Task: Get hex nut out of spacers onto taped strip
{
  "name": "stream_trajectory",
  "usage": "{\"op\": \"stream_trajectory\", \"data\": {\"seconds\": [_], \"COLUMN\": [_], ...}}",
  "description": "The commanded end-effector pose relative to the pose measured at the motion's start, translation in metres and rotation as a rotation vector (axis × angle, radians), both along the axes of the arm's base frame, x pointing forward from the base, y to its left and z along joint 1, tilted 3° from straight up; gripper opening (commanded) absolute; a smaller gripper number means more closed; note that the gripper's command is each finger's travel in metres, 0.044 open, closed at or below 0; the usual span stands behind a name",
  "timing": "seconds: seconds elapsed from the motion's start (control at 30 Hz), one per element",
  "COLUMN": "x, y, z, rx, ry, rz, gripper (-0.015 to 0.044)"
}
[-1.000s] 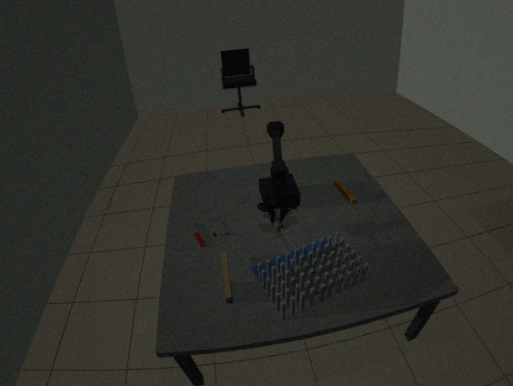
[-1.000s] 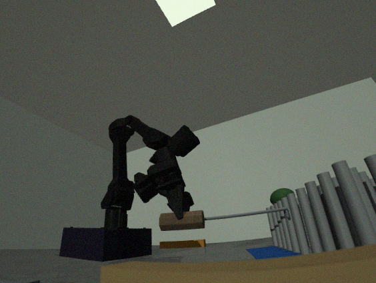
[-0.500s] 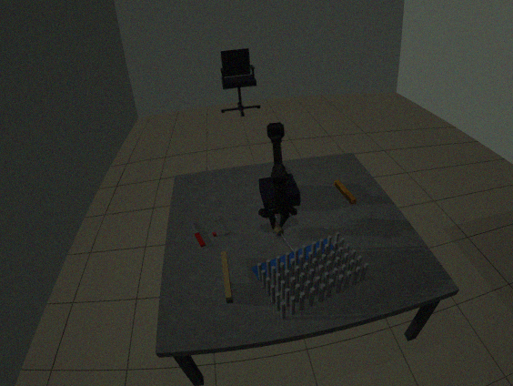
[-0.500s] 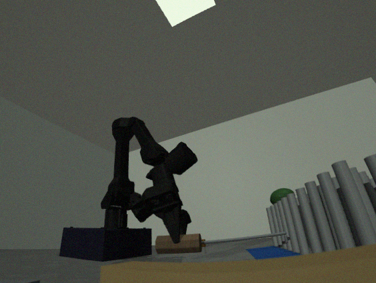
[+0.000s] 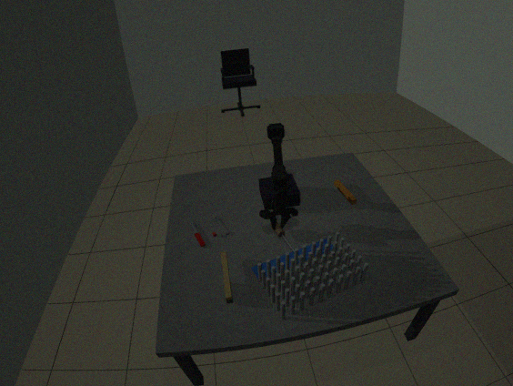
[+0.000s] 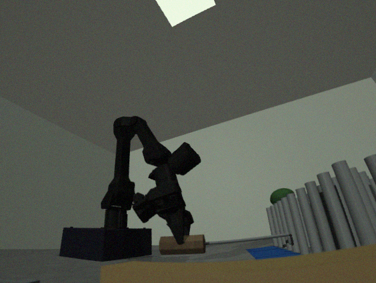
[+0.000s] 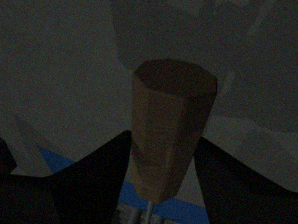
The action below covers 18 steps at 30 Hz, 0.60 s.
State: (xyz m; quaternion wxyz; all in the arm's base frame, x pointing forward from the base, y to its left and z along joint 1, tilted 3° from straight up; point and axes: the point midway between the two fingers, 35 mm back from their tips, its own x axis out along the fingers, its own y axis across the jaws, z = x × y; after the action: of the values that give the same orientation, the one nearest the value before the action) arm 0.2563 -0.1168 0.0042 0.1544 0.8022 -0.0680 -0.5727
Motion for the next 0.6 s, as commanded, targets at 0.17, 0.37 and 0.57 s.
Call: {"op": "stream_trajectory", "data": {"seconds": [0.17,0.37,0.57], "x": [0.009,0.013,0.017], "y": [-0.002,-0.002,-0.002], "z": [0.003,0.003,0.004], "rx": [-0.004,-0.004,-0.004], "ry": [-0.012,-0.012,-0.012], "rz": [-0.009,-0.01,-0.011], "gripper": [0.0,0.0,0.0]}}
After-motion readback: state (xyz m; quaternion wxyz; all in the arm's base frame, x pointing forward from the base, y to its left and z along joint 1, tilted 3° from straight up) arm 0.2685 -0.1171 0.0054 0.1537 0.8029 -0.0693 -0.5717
